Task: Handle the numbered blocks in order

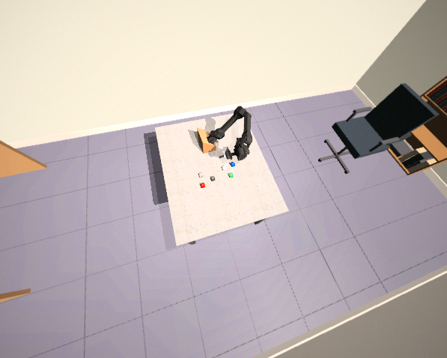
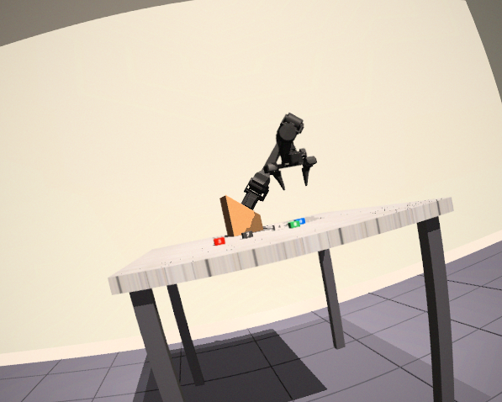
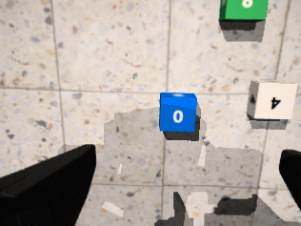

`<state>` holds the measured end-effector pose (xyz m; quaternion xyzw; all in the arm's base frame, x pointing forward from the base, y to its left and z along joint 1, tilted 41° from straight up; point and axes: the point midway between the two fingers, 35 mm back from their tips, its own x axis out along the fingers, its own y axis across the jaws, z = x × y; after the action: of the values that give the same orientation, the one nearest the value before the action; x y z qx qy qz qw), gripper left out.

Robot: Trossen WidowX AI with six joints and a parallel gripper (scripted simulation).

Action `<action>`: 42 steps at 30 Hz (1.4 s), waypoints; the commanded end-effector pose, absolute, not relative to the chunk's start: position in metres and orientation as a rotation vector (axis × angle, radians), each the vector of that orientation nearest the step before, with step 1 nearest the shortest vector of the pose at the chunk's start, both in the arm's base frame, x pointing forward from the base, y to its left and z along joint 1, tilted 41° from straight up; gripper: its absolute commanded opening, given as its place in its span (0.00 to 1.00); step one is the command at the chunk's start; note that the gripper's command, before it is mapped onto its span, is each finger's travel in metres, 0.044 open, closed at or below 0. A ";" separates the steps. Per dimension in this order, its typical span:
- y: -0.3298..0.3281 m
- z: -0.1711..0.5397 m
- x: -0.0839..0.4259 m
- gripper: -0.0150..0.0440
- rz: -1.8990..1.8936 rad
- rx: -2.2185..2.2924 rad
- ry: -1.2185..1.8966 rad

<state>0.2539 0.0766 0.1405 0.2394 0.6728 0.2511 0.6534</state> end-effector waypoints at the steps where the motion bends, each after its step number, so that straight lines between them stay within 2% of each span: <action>1: 0.064 0.128 0.292 0.93 0.571 0.549 1.528; 7: 0.043 0.105 0.339 0.93 0.571 0.547 1.525; 31: 0.040 0.103 0.339 0.93 0.569 0.547 1.525; 42: -0.085 -0.003 0.333 0.93 0.562 0.539 1.527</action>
<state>0.3426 -0.0481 0.0295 0.2399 0.6728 0.2431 0.6563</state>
